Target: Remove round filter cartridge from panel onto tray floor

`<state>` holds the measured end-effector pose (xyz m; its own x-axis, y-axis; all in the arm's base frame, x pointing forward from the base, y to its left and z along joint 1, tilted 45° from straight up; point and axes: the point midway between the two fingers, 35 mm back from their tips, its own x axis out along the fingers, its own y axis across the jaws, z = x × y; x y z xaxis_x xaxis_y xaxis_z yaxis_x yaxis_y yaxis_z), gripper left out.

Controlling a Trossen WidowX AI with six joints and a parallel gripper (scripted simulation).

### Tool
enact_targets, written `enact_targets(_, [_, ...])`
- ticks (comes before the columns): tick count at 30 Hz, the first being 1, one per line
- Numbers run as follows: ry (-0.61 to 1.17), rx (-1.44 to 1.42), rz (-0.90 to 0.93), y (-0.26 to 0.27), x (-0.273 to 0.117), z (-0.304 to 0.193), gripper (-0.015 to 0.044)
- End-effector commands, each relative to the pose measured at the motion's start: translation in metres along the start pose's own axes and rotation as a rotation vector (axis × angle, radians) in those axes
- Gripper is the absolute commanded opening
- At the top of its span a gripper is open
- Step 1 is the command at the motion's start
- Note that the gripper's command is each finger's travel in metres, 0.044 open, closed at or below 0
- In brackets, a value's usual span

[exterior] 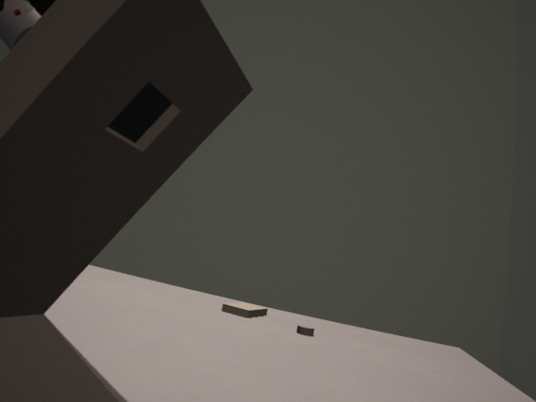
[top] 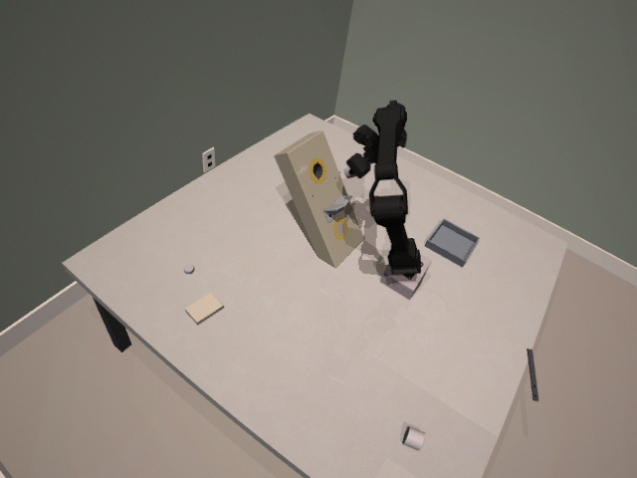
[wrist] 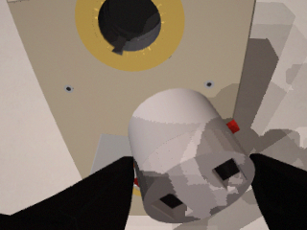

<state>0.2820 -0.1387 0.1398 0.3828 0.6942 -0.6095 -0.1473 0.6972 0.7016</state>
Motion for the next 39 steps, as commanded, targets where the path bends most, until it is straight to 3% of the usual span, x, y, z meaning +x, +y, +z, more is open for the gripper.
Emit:
enact_targets(1, [0.001, -0.002, 0.0, -0.02, 0.001, 0.0, 0.0])
enact_targets(11, [0.0, -0.004, -0.002, -0.073, 0.009, -0.002, 0.0])
enact_targets(14, [0.008, 0.028, -0.011, -0.067, 0.007, -0.005, 0.0])
enact_targets(39, [0.001, 0.927, -0.549, -0.205, -0.05, -0.137, 0.0])
